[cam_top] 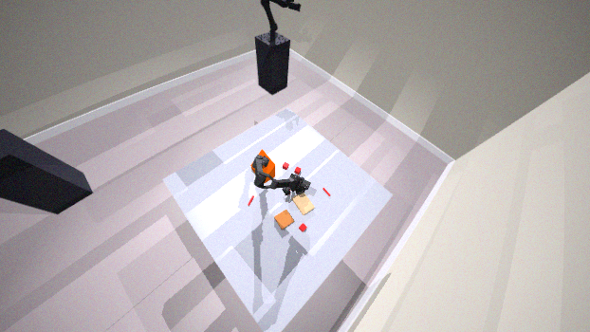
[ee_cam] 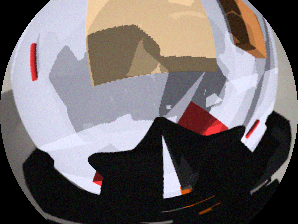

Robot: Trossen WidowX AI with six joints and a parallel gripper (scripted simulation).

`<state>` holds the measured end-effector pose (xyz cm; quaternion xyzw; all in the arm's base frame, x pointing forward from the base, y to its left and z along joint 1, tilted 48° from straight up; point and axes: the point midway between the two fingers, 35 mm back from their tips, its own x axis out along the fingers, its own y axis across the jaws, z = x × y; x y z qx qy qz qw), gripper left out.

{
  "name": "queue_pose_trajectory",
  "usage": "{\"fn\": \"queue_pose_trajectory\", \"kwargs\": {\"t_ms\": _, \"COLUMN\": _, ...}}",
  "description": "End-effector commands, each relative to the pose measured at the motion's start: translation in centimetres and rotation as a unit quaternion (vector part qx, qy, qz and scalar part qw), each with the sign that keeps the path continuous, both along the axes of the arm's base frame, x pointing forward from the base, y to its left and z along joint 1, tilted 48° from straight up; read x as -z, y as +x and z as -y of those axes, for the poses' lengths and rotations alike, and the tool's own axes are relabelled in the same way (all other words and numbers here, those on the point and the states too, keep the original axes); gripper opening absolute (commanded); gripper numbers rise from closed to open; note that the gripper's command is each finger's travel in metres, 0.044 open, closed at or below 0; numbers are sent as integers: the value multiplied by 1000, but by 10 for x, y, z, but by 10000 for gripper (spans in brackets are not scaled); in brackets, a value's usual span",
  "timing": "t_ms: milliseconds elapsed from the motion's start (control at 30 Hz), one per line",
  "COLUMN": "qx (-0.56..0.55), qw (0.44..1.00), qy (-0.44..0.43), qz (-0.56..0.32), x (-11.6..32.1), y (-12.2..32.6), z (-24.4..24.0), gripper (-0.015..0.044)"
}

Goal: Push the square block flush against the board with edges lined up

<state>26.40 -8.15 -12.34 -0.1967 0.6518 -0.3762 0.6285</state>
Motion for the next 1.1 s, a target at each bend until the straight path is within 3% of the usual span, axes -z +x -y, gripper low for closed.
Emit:
{"fn": "queue_pose_trajectory", "kwargs": {"t_ms": 0, "qx": 0, "qw": 1000, "qy": 1, "qz": 3, "x": 0, "y": -6, "z": -3, "gripper": 0}}
{"fn": "queue_pose_trajectory", "kwargs": {"t_ms": 167, "qx": 0, "qw": 1000, "qy": 3, "qz": 3, "x": -36, "y": 5, "z": -40, "gripper": 0}}
{"fn": "queue_pose_trajectory", "kwargs": {"t_ms": 433, "qx": -12, "qw": 1000, "qy": 4, "qz": -2, "x": -34, "y": 10, "z": -39, "gripper": 0}}
{"fn": "queue_pose_trajectory", "kwargs": {"t_ms": 1067, "qx": -223, "qw": 946, "qy": 44, "qz": -232, "x": -18, "y": 76, "z": -51, "gripper": 0}}
